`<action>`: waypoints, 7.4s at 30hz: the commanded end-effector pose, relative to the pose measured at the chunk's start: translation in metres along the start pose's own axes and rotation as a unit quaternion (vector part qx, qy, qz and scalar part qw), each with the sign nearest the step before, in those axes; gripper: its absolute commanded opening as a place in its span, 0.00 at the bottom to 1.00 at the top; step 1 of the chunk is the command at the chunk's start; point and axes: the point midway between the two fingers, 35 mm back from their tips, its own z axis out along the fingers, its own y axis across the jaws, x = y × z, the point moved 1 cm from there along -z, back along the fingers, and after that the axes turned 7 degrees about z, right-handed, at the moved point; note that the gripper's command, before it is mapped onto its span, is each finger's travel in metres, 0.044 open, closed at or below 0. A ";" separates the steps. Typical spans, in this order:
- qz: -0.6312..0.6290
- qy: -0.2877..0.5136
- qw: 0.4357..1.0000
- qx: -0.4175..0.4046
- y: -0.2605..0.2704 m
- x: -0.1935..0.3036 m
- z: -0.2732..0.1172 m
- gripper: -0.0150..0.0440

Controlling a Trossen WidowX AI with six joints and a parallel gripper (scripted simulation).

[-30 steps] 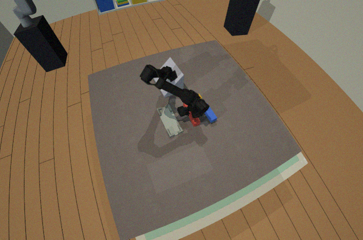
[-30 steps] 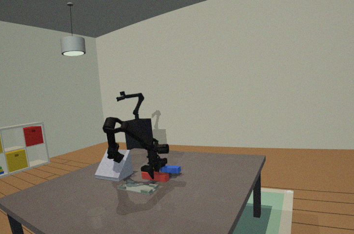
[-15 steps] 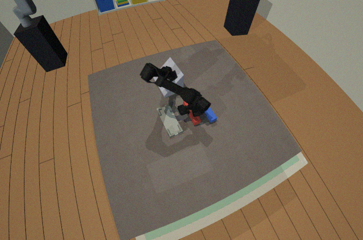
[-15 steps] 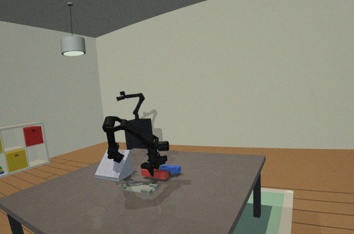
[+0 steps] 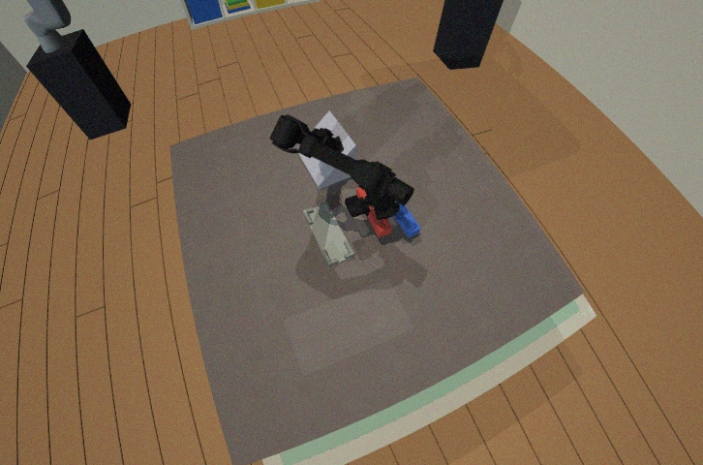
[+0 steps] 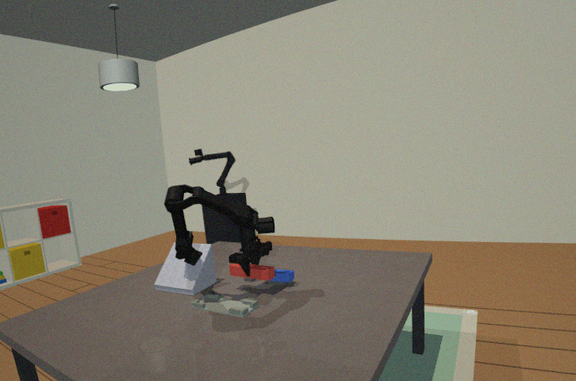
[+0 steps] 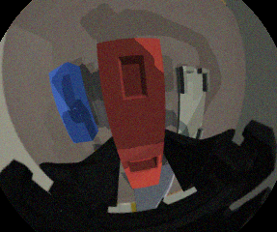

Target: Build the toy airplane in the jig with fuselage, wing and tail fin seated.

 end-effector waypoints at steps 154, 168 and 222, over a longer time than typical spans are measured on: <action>-0.033 -0.005 0.999 0.008 -0.168 -0.013 0.037 0.75; -0.033 -0.005 0.999 0.008 -0.168 -0.013 0.034 1.00; -0.032 -0.004 0.999 -0.002 0.109 -0.031 -0.013 1.00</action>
